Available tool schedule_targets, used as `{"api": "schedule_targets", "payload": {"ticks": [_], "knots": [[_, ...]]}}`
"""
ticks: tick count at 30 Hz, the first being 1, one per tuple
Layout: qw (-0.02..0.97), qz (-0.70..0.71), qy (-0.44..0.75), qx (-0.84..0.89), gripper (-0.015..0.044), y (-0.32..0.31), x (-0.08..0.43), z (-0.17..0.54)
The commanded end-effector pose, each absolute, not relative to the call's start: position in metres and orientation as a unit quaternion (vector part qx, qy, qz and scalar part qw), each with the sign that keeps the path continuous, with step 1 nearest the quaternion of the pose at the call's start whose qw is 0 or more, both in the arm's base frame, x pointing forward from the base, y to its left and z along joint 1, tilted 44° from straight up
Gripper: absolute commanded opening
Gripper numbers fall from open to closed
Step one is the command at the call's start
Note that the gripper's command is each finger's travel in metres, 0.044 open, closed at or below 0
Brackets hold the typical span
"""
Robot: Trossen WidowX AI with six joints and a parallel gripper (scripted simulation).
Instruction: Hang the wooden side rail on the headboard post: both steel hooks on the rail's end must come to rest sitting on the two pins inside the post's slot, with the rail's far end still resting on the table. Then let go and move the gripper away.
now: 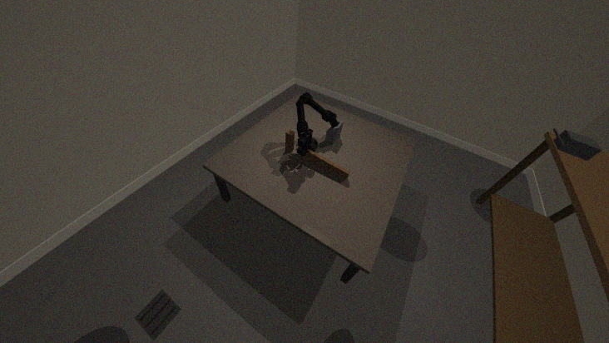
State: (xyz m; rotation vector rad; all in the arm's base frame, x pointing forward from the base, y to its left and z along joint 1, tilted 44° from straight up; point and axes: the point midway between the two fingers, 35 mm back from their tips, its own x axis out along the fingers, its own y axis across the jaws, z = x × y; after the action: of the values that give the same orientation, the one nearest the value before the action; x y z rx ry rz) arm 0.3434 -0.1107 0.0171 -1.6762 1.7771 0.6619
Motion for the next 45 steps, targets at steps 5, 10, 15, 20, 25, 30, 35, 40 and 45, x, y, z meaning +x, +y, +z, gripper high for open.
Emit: {"api": "schedule_targets", "payload": {"ticks": [5,10,15,20,25,30,35,40,45], "knots": [[0.303,0.247,0.668,-0.634,0.0000,-0.1112,0.3447,0.0208],[0.303,0.247,0.668,-0.634,0.0000,-0.1115,0.3449,0.0213],[0.303,0.247,0.668,-0.634,0.0000,-0.1117,0.3450,0.0218],[0.303,0.247,0.668,-0.634,0.0000,-0.1120,0.3451,0.0223],[0.303,0.247,0.668,-0.634,0.0000,-0.1123,0.3451,0.0227],[0.303,0.247,0.668,-0.634,0.0000,-0.1126,0.3453,0.0232],[0.303,0.247,0.668,-0.634,0.0000,-0.1130,0.3458,0.0236],[0.303,0.247,0.668,-0.634,0.0000,-0.1135,0.3459,0.0240],[0.303,0.247,0.668,-0.634,0.0000,-0.1138,0.3454,0.0244]]}}
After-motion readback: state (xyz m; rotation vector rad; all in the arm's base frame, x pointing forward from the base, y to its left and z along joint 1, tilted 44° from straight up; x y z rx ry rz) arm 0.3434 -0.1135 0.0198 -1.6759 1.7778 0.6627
